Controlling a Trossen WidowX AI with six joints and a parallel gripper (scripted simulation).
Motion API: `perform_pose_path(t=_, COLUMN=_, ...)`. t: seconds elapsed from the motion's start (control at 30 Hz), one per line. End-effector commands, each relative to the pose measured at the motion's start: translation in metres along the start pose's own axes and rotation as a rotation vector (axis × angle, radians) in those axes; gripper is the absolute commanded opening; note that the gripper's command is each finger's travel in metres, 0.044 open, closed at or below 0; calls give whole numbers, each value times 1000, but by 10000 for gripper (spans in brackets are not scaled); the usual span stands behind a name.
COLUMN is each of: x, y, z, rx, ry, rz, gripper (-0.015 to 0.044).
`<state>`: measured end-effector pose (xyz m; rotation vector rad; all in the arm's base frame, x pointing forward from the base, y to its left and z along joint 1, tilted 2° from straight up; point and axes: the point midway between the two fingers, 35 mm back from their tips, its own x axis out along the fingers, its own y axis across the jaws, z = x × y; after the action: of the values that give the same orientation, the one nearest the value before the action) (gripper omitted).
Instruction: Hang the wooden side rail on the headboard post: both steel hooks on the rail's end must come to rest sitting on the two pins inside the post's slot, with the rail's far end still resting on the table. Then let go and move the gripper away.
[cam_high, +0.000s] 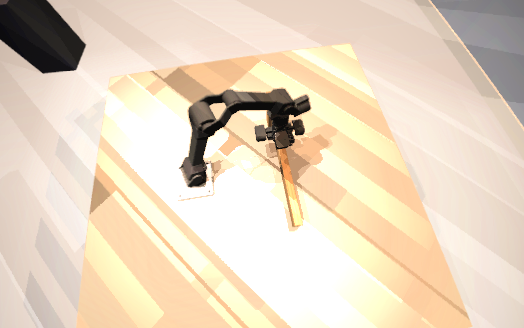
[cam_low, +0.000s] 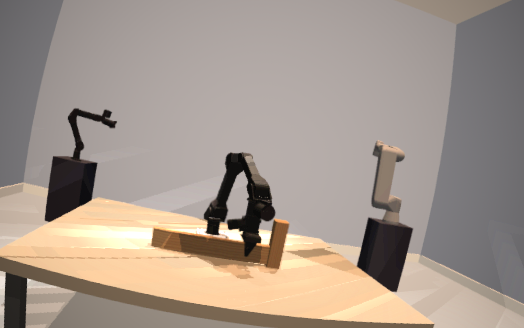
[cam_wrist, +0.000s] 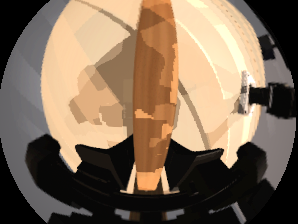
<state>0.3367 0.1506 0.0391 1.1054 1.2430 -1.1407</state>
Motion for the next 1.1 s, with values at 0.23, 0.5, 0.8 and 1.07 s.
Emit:
perform_pose_path(t=0.23, x=2, y=1, z=-1, rx=0, ry=4, rz=3, gripper=0)
perform_pose_path(t=0.5, x=1, y=0, z=0, rx=0, ry=0, rz=-1, gripper=79)
perform_pose_path(t=0.8, x=1, y=0, z=0, rx=0, ry=0, rz=-1, gripper=315)
perform_pose_path(t=1.07, x=-39, y=-1, z=0, rx=0, ry=4, rz=3, gripper=440)
